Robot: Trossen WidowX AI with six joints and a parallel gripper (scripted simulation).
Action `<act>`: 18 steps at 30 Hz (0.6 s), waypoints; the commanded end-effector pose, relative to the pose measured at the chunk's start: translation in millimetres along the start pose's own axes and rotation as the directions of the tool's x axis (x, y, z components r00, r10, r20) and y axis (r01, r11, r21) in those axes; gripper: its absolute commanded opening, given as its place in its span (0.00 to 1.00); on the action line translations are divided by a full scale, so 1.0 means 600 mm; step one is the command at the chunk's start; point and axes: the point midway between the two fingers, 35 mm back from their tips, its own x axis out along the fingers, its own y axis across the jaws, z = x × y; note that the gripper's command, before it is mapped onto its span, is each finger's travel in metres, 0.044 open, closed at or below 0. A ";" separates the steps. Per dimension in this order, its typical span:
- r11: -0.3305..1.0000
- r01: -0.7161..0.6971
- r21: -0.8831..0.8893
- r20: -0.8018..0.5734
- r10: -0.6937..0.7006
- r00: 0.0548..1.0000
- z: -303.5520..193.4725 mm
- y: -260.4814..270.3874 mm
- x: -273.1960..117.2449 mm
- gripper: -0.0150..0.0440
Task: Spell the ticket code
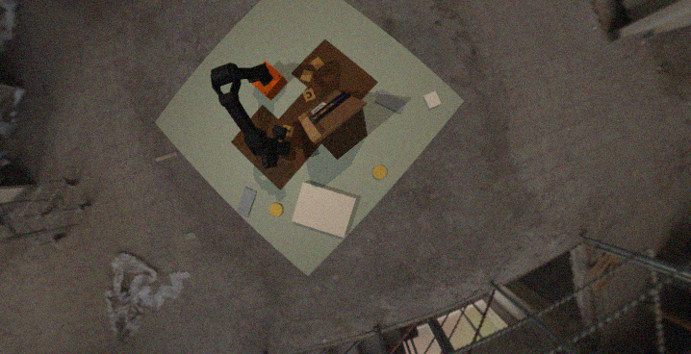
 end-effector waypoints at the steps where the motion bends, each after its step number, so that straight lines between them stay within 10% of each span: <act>1: 1.000 -0.002 -0.004 0.002 0.002 1.000 0.000 0.001 0.002 0.83; 18: 1.000 -0.002 -0.004 0.001 0.002 1.000 0.000 0.001 0.032 0.83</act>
